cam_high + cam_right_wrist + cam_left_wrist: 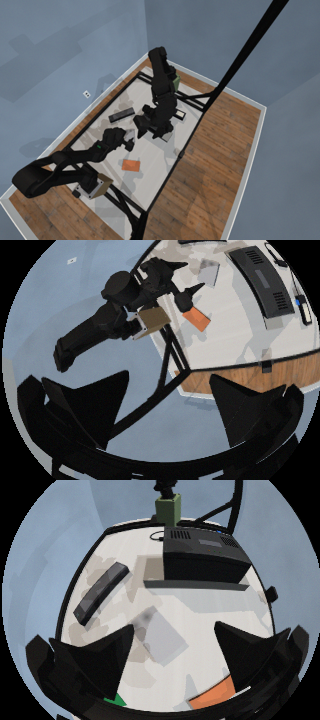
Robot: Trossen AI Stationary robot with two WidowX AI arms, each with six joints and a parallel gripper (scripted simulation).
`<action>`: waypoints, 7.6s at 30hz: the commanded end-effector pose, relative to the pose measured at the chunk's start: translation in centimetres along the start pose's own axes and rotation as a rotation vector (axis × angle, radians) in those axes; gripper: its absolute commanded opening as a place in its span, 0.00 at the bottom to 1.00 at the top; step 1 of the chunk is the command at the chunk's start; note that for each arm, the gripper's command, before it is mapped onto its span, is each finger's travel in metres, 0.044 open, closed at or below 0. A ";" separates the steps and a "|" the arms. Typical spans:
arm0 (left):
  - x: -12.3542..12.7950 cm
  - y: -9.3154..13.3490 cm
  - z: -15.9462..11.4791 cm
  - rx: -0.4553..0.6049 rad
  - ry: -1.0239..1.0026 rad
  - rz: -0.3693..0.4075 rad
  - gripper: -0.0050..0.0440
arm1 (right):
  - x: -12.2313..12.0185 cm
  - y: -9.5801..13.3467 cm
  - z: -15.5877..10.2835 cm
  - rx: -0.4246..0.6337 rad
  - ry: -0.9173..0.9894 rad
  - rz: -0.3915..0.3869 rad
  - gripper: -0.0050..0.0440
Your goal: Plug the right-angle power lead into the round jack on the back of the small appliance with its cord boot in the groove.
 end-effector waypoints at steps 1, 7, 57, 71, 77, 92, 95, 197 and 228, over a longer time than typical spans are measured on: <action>0.0 0.0 0.0 0.000 0.000 0.000 0.92 | 0.0 0.0 0.0 0.000 0.000 0.000 0.92; 0.0 0.0 0.0 0.000 0.000 0.000 0.92 | 0.0 0.0 0.0 0.000 0.000 0.000 0.92; -0.5 -0.6 0.3 0.029 -0.035 -0.008 0.92 | -10.3 -2.0 14.1 0.101 1.018 -0.245 0.92; -0.8 -0.7 0.2 0.041 -0.037 -0.015 0.92 | -17.8 -0.4 26.1 0.267 1.568 -0.391 0.92; -0.5 -0.4 0.1 0.024 -0.020 -0.009 0.92 | -20.3 0.6 31.9 0.290 1.768 -0.483 0.92; 0.0 0.0 0.0 0.000 0.000 0.000 0.92 | -23.2 2.5 37.9 0.333 1.970 -0.600 0.92; 0.0 0.0 0.0 0.000 0.000 0.000 0.92 | -23.4 2.6 38.2 0.340 1.980 -0.604 0.92; 0.0 0.0 0.0 0.000 0.000 0.000 0.92 | -23.5 1.7 37.3 0.348 1.963 -0.606 0.10; 0.0 0.0 0.0 0.000 0.000 0.000 0.92 | -21.1 3.1 34.2 0.370 2.032 -0.605 0.10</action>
Point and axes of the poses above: on each arm, the point midway between the two fingers, 35 mm back from their tips, its own y axis back along the fingers, its own x axis across the jaws, z = x × y, the point moved 9 cm from there along y, back along the fingers, and after that the axes turned 7 degrees about -y, right-handed, at the moved point
